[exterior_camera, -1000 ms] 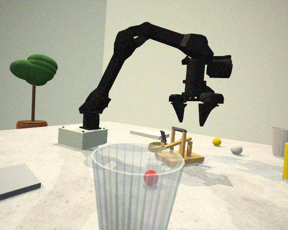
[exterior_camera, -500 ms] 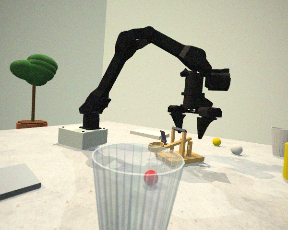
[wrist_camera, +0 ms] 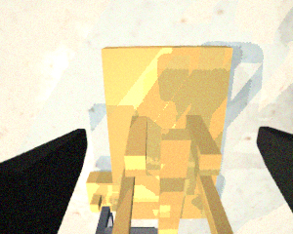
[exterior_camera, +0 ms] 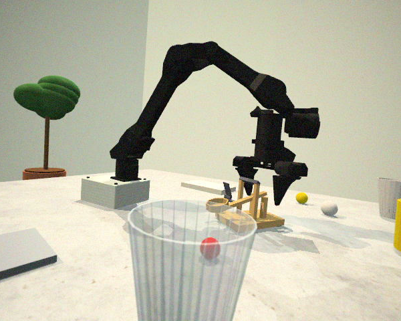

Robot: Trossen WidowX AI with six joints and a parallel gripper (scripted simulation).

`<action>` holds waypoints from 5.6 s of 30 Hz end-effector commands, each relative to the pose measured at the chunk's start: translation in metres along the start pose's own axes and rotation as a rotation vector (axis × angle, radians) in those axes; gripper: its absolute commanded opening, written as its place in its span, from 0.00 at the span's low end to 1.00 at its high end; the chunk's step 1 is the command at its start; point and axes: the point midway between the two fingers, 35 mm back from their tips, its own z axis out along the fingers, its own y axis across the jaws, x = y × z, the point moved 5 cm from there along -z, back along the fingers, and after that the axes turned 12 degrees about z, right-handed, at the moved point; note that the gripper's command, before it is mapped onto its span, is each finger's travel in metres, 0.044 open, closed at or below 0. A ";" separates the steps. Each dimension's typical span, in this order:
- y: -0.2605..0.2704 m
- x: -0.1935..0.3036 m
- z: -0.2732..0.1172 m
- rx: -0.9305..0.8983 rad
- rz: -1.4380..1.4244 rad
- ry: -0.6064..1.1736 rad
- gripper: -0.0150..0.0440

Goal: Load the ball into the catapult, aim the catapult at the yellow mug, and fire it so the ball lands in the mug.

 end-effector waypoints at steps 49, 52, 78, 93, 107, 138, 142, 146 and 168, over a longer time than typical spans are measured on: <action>0.000 0.001 -0.027 0.000 0.217 0.002 0.25; -0.001 0.001 -0.027 0.001 0.319 0.002 0.25; -0.024 0.004 -0.025 0.006 0.843 0.001 0.25; -0.025 0.004 -0.002 0.006 0.843 0.001 0.25; -0.024 0.004 0.021 0.006 0.843 0.001 0.25; -0.023 0.004 -0.080 0.001 0.838 0.014 1.00; -0.025 0.002 -0.068 0.003 0.836 0.004 1.00; -0.022 0.006 -0.075 0.006 0.841 0.001 1.00; -0.023 0.006 -0.012 0.006 0.841 0.001 1.00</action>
